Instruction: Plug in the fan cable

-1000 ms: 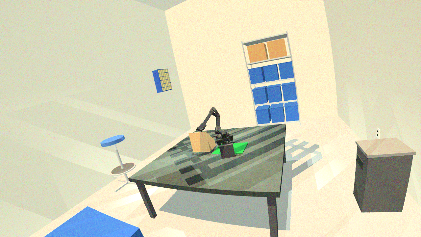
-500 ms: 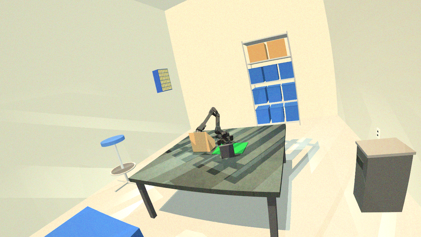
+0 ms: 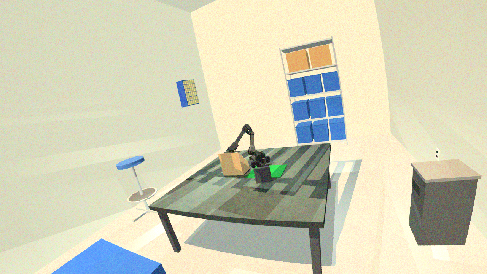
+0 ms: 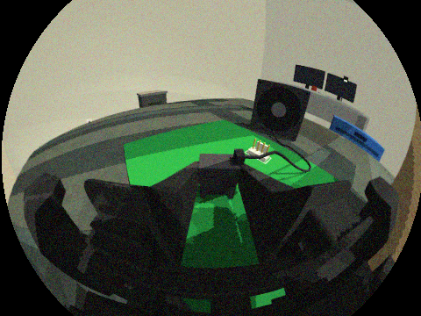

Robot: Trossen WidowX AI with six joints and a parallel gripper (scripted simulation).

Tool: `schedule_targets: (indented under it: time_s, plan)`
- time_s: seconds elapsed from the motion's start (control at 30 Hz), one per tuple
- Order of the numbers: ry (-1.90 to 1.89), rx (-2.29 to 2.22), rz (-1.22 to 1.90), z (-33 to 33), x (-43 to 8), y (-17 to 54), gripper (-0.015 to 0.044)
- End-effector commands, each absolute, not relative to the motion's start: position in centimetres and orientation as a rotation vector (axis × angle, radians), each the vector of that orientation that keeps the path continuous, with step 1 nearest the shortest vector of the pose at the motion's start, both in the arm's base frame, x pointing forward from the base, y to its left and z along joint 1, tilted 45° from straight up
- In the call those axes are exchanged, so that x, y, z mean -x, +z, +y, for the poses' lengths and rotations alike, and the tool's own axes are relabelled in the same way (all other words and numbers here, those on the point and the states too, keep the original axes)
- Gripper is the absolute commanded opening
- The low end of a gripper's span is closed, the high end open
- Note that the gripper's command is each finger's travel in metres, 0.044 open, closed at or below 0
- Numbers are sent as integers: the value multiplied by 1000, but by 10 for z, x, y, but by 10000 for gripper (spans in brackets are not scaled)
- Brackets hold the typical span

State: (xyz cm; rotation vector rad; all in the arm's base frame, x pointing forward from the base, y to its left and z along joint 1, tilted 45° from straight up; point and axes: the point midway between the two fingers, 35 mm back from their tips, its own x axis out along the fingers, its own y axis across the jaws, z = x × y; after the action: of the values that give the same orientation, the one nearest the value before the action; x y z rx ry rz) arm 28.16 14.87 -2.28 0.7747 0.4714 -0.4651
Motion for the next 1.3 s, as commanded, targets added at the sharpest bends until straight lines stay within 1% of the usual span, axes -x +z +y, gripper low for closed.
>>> schedule_targets:
  time_s: [0.0, 0.2, 0.47, 1.27]
  plan:
    - [-465, -775, 471, 148, -282, -22, 0]
    - [-465, -775, 471, 148, -282, -22, 0]
    - [-465, -775, 471, 149, -282, -23, 205]
    - [-465, -775, 471, 149, -282, -23, 205]
